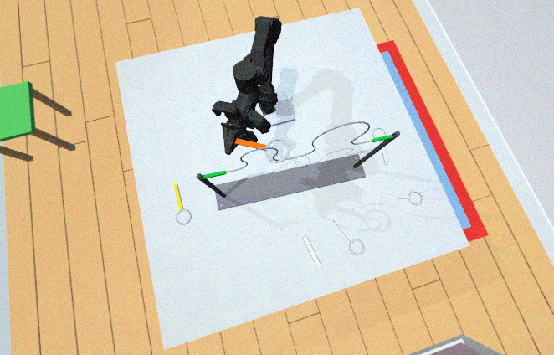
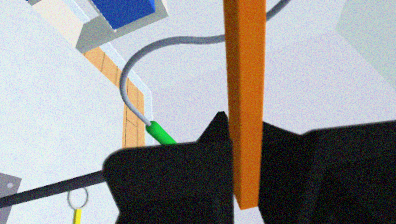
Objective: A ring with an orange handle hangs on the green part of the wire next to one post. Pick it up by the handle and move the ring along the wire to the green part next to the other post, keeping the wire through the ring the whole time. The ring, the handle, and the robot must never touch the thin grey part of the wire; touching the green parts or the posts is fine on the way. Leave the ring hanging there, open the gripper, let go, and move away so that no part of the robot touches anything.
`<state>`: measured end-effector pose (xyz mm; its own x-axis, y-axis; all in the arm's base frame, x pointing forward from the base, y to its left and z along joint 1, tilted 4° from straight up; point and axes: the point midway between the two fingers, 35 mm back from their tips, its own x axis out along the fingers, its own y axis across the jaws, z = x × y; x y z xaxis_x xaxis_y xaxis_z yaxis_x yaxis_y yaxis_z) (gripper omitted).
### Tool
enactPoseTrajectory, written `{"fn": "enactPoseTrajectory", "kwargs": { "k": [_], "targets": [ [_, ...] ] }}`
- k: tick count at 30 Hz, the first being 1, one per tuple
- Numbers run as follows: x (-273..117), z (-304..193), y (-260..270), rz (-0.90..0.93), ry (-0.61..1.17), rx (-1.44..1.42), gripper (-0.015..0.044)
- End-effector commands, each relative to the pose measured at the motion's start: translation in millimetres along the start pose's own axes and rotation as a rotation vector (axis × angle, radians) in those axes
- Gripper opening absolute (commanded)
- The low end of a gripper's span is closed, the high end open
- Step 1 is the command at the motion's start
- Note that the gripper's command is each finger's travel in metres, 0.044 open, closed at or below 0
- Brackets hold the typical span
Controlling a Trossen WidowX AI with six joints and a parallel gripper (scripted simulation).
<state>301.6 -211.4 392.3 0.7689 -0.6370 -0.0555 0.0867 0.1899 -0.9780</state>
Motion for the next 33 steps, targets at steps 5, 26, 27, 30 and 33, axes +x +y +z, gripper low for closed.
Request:
{"fn": "enactPoseTrajectory", "kwargs": {
  "k": [5,26,27,30,33],
  "targets": [
    [0.3,0.1,-10.1,-0.081,-0.014,-0.137,-0.0150],
    [-0.3,5.0,-29.6,-0.265,-0.051,-0.451,-0.0150],
    [-0.2,5.0,-29.6,-0.269,-0.052,-0.458,-0.0150],
    [0.1,4.3,-29.0,-0.279,-0.054,-0.474,-0.0150],
    [0.7,2.9,-27.3,-0.282,-0.054,-0.479,-0.0150]
  ]
}}
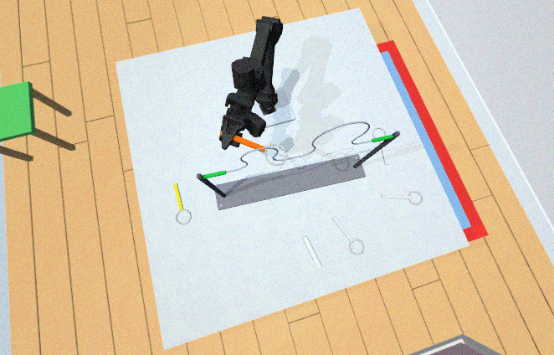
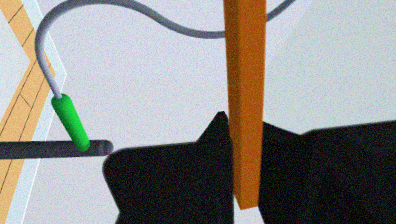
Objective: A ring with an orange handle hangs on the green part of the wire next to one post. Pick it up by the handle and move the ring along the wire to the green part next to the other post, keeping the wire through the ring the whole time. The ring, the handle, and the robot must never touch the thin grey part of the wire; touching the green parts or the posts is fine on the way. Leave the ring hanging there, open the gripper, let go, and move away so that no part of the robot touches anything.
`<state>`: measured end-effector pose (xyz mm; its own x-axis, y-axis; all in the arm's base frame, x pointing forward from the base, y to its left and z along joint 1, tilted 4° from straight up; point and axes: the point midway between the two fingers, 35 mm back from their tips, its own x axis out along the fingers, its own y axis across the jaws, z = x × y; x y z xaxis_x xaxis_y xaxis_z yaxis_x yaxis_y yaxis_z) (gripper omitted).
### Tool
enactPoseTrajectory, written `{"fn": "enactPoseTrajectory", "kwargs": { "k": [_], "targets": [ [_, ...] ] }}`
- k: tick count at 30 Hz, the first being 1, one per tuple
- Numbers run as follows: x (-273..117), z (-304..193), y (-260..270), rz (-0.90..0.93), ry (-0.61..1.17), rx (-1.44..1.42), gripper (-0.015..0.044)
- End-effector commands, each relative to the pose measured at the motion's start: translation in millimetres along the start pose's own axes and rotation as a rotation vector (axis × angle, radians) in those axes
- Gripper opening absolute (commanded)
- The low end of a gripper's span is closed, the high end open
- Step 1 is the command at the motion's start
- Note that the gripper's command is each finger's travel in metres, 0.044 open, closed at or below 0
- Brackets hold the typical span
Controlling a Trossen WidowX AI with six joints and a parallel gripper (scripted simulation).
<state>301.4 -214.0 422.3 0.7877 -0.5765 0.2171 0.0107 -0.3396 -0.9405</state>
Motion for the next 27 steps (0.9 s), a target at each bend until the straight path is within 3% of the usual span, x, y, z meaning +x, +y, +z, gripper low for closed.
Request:
{"fn": "enactPoseTrajectory", "kwargs": {
  "k": [1,27],
  "targets": [
    [0.1,0.0,4.0,-0.003,-0.004,-0.012,-0.0150],
    [-14.3,9.3,73.5,0.200,0.044,0.342,-0.0150]
  ]
}}
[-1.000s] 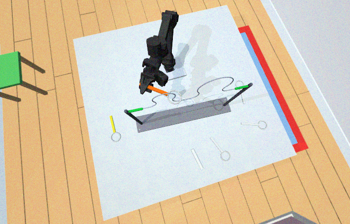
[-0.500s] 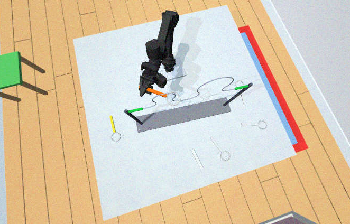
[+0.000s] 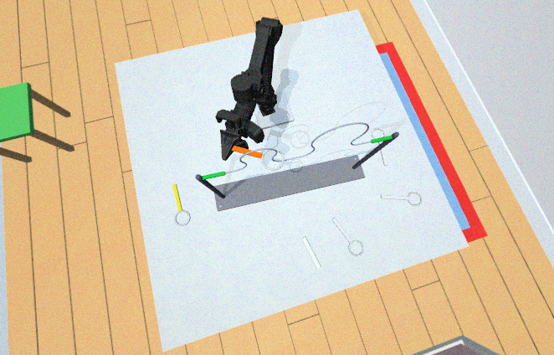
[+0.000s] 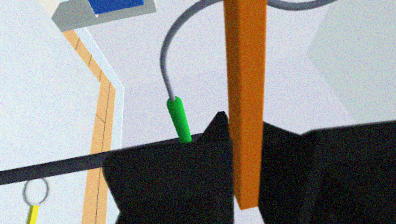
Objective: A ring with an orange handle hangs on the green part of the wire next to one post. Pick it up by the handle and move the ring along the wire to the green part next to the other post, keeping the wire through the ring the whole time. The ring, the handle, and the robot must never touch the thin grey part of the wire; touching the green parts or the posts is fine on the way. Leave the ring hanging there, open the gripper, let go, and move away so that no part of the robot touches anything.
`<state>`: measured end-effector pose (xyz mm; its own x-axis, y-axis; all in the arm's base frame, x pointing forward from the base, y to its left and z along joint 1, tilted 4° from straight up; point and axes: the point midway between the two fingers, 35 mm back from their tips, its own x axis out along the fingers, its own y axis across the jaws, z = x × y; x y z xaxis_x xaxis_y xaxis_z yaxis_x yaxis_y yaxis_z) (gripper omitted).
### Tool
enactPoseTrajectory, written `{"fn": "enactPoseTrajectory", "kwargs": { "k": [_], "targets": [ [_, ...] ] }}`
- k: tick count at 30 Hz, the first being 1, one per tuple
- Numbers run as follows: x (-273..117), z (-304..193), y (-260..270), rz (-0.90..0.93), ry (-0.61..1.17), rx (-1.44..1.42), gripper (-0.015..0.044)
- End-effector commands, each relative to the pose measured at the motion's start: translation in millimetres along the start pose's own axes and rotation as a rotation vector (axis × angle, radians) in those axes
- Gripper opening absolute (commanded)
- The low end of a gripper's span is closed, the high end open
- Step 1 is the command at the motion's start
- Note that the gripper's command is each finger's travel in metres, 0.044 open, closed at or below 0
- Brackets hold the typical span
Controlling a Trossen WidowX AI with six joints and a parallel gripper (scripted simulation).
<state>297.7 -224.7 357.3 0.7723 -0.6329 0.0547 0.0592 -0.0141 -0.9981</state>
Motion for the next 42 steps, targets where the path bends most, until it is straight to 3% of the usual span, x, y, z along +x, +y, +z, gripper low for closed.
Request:
{"fn": "enactPoseTrajectory", "kwargs": {
  "k": [1,42],
  "targets": [
    [-2.6,0.0,13.4,0.041,0.013,0.074,-0.0150],
    [-59.1,72.8,132.3,0.544,0.124,0.947,-0.0150]
  ]
}}
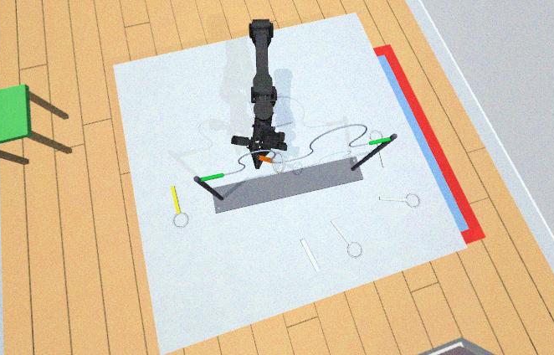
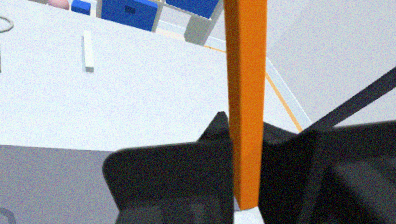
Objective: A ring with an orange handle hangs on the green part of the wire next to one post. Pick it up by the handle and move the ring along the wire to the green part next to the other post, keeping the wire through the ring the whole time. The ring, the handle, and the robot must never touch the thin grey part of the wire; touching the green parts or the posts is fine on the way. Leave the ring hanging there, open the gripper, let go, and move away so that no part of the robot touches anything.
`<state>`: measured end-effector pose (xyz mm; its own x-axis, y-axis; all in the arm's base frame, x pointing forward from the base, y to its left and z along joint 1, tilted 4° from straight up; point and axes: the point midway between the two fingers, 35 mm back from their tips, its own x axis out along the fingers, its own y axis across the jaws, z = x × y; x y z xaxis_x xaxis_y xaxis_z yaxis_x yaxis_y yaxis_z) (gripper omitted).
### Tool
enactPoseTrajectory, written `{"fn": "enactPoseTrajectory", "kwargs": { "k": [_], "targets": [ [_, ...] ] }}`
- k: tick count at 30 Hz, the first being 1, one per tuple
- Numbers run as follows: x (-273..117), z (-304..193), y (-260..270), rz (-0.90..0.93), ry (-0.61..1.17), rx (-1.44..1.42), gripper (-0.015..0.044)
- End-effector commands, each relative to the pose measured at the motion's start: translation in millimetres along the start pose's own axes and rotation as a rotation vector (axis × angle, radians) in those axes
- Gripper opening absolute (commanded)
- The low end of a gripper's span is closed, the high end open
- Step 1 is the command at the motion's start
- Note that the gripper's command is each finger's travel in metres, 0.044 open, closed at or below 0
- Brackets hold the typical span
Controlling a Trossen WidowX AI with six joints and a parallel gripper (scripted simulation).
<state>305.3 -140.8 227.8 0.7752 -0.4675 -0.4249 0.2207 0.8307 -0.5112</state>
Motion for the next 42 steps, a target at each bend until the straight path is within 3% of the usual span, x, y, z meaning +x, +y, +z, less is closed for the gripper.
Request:
{"fn": "enactPoseTrajectory", "kwargs": {
  "k": [1,18,42],
  "targets": [
    [-2.2,0.1,12.2,0.036,0.010,0.073,-0.0150],
    [-14.0,10.6,59.0,0.179,0.040,0.319,-0.0150],
    [-26.5,25.2,92.5,0.239,0.052,0.424,-0.0150]
  ]
}}
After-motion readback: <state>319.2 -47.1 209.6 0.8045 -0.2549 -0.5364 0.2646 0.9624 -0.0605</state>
